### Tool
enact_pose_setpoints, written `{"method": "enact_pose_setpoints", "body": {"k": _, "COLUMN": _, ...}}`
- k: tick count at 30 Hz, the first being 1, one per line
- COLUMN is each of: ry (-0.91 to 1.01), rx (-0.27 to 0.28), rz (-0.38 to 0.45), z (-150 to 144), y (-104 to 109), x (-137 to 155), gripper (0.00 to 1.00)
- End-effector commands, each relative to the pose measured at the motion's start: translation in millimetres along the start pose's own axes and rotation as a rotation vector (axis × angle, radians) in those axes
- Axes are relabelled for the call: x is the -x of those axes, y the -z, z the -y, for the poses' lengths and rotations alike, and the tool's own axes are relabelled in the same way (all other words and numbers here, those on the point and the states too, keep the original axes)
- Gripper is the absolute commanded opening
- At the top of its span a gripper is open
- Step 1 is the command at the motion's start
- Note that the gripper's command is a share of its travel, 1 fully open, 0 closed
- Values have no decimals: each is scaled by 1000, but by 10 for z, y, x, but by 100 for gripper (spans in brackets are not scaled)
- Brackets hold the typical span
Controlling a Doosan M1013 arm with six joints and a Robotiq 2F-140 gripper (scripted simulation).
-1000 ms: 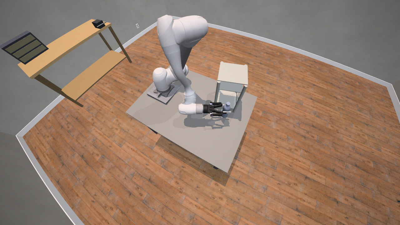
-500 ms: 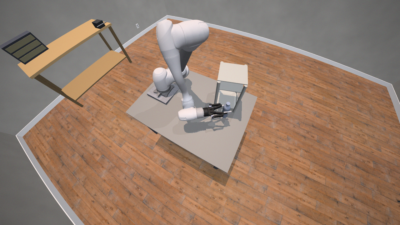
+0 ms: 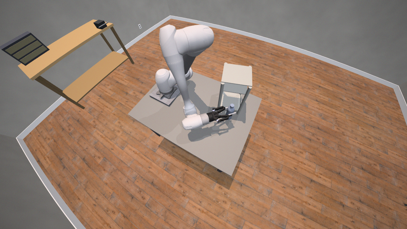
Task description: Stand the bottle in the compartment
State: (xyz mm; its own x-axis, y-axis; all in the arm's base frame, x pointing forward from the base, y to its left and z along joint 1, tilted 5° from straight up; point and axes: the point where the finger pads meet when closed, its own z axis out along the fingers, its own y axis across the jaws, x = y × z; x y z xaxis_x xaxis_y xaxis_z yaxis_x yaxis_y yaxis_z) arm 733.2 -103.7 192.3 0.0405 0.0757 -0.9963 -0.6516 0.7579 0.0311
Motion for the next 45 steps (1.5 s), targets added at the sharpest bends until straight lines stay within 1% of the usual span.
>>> {"method": "enact_pose_setpoints", "body": {"k": 1, "ry": 0, "rx": 7, "rz": 0, "z": 0, "y": 1, "x": 1, "gripper": 0}}
{"method": "enact_pose_setpoints", "body": {"k": 3, "ry": 0, "rx": 11, "rz": 0, "z": 0, "y": 0, "x": 2, "gripper": 0}}
{"method": "enact_pose_setpoints", "body": {"k": 5, "ry": 0, "rx": 28, "rz": 1, "z": 0, "y": -5, "x": 4, "gripper": 0}}
{"method": "enact_pose_setpoints", "body": {"k": 10, "ry": 1, "rx": 126, "rz": 2, "z": -3, "y": -11, "x": 8, "gripper": 0}}
{"method": "enact_pose_setpoints", "body": {"k": 12, "ry": 1, "rx": 126, "rz": 2, "z": -3, "y": -11, "x": 8, "gripper": 0}}
{"method": "enact_pose_setpoints", "body": {"k": 14, "ry": 0, "rx": 161, "rz": 1, "z": -4, "y": -4, "x": 4, "gripper": 0}}
{"method": "enact_pose_setpoints", "body": {"k": 16, "ry": 0, "rx": 178, "rz": 0, "z": -4, "y": 1, "x": 2, "gripper": 0}}
{"method": "enact_pose_setpoints", "body": {"k": 20, "ry": 0, "rx": 185, "rz": 0, "z": -5, "y": 1, "x": 1, "gripper": 0}}
{"method": "enact_pose_setpoints", "body": {"k": 22, "ry": 0, "rx": 203, "rz": 1, "z": -5, "y": -3, "x": 4, "gripper": 0}}
{"method": "enact_pose_setpoints", "body": {"k": 27, "ry": 1, "rx": 301, "rz": 2, "z": -9, "y": -7, "x": 7, "gripper": 0}}
{"method": "enact_pose_setpoints", "body": {"k": 29, "ry": 1, "rx": 301, "rz": 2, "z": -9, "y": -7, "x": 7, "gripper": 0}}
{"method": "enact_pose_setpoints", "body": {"k": 31, "ry": 0, "rx": 335, "rz": 1, "z": -9, "y": -2, "x": 4, "gripper": 0}}
{"method": "enact_pose_setpoints", "body": {"k": 33, "ry": 0, "rx": 353, "rz": 0, "z": -9, "y": 2, "x": 1, "gripper": 0}}
{"method": "enact_pose_setpoints", "body": {"k": 38, "ry": 0, "rx": 366, "rz": 1, "z": -10, "y": 1, "x": 2, "gripper": 0}}
{"method": "enact_pose_setpoints", "body": {"k": 40, "ry": 1, "rx": 393, "rz": 2, "z": -12, "y": -3, "x": 5, "gripper": 0}}
{"method": "enact_pose_setpoints", "body": {"k": 44, "ry": 1, "rx": 476, "rz": 2, "z": -14, "y": -3, "x": 5, "gripper": 0}}
{"method": "enact_pose_setpoints", "body": {"k": 45, "ry": 1, "rx": 476, "rz": 2, "z": -14, "y": -3, "x": 5, "gripper": 0}}
